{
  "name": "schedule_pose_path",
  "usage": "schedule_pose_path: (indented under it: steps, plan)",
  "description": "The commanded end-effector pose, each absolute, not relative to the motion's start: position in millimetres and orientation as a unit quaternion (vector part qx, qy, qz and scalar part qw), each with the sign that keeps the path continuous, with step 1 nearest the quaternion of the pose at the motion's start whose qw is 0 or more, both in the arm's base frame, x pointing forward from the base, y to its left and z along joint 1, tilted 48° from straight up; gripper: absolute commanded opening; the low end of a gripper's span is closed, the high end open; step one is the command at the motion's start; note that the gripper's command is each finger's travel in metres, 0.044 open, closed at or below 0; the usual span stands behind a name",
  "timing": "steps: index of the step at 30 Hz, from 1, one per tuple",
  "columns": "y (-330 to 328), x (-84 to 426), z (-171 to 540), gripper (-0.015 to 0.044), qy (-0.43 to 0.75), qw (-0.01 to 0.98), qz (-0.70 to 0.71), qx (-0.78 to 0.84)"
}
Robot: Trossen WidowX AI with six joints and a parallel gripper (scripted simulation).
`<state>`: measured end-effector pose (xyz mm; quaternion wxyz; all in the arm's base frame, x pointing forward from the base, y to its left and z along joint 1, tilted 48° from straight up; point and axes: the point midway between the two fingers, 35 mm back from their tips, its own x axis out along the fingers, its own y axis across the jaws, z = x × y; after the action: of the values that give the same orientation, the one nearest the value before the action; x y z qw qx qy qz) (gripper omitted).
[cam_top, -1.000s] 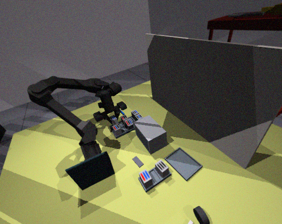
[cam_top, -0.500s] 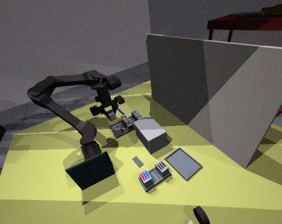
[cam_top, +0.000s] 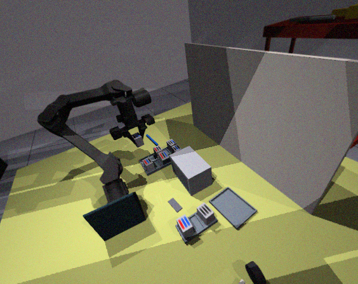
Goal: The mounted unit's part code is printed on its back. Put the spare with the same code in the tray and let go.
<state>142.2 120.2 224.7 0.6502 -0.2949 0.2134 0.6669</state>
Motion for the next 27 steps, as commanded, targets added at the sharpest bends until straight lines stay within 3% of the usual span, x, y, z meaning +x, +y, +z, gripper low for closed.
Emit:
schedule_pose_path:
  steps: [1,27]
  plan:
    - [117,151,226,0.0000,0.215,0.651,0.665,-0.296]
    - [58,258,190,0.0000,0.252,0.655,0.643,-0.306]
